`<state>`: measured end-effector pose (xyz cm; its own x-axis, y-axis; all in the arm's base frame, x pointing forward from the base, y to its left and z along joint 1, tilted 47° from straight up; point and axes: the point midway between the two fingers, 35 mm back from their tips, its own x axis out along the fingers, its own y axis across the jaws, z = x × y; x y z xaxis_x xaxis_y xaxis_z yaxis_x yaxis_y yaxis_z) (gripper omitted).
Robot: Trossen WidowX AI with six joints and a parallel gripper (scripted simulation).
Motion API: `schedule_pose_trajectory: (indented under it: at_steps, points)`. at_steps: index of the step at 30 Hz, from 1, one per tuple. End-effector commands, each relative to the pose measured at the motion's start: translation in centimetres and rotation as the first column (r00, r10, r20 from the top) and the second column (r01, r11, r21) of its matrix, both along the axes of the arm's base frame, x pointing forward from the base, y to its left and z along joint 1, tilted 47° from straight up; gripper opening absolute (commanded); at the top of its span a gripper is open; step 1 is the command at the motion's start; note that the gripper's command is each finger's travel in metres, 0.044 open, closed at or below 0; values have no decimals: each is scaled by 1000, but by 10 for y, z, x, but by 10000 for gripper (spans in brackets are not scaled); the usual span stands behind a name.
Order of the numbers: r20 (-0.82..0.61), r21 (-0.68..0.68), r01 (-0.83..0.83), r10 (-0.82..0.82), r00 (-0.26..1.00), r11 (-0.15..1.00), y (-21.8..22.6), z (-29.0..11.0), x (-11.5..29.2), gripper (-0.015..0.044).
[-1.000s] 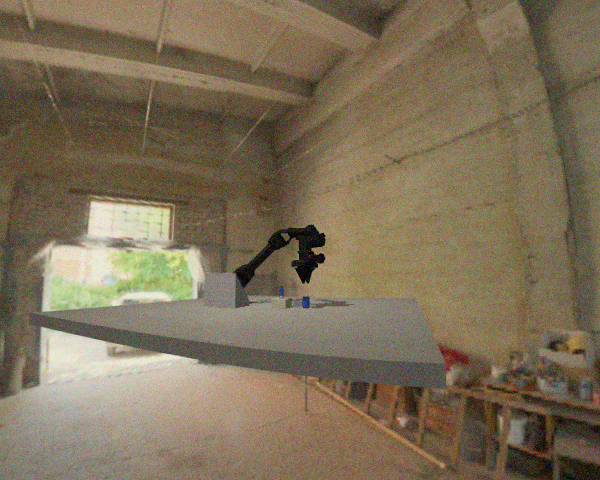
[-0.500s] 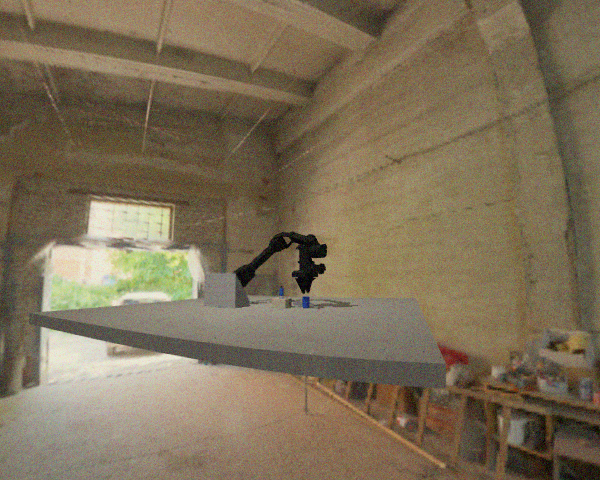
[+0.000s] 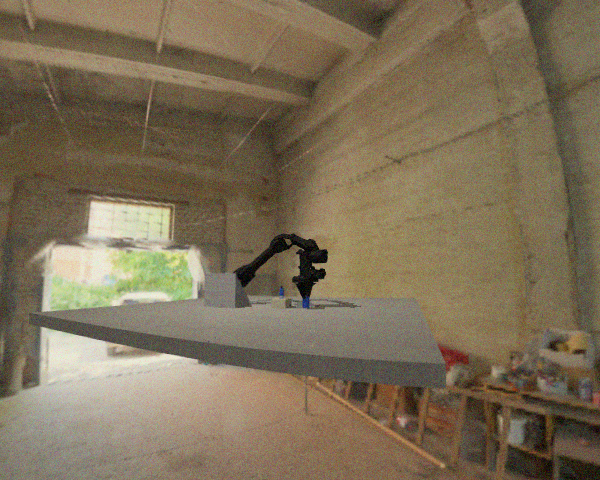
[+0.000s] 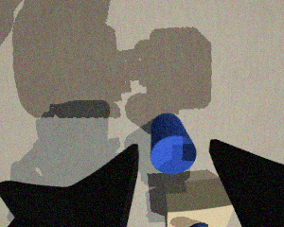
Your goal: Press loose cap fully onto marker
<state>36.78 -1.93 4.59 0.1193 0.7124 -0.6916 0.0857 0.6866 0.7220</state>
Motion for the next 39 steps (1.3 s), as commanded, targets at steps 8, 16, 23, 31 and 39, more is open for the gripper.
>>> schedule_pose_trajectory:
  at_steps: [8,16,23,31,39]
  points:
    - [-2,6,2,-1,1000,1000,14,-12,2,258]
    - [-2,7,1,-1,1000,1000,22,-18,2,258]
    - [-2,7,1,-1,1000,1000,22,-18,2,133]
    - [-2,6,1,-1,1000,1000,20,-17,2,40]
    - [-3,4,2,-2,1000,1000,3,-3,1,0]
